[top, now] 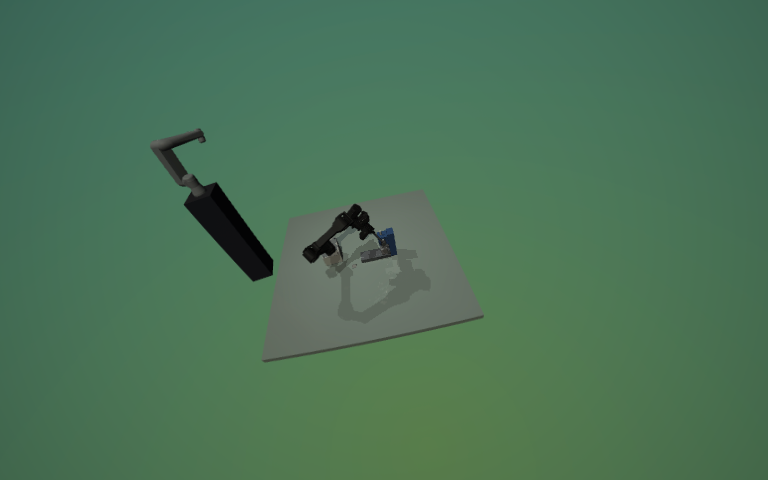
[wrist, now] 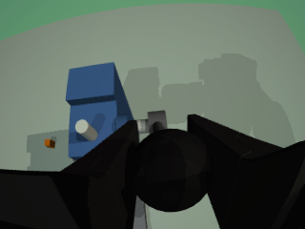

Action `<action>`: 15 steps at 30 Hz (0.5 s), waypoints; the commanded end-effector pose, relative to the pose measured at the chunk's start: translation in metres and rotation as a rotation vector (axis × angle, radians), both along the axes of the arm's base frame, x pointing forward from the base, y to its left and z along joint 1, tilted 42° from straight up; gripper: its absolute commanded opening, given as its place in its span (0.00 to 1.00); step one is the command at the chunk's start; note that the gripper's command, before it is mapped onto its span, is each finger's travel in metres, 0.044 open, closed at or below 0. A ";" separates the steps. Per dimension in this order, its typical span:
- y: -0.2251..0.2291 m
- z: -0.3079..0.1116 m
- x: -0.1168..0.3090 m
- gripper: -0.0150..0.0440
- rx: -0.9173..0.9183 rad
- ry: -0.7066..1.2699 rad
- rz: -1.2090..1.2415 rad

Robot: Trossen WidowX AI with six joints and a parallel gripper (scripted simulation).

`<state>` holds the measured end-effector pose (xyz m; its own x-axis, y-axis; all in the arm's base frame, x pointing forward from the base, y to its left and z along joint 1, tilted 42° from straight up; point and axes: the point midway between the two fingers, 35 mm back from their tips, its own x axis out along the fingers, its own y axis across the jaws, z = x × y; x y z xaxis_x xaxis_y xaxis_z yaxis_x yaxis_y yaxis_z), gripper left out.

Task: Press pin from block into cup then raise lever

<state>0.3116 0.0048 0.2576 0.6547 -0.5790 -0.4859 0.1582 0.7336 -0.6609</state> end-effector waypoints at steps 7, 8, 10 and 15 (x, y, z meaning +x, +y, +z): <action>-0.002 -0.004 -0.009 0.25 -0.004 0.006 -0.002; -0.002 -0.004 -0.010 0.25 -0.004 0.006 -0.002; -0.002 -0.005 -0.011 0.25 -0.004 0.006 -0.002; -0.002 -0.006 -0.013 0.25 -0.004 0.006 -0.002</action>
<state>0.3025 0.0034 0.2538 0.6547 -0.5793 -0.4856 0.1582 0.7331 -0.6614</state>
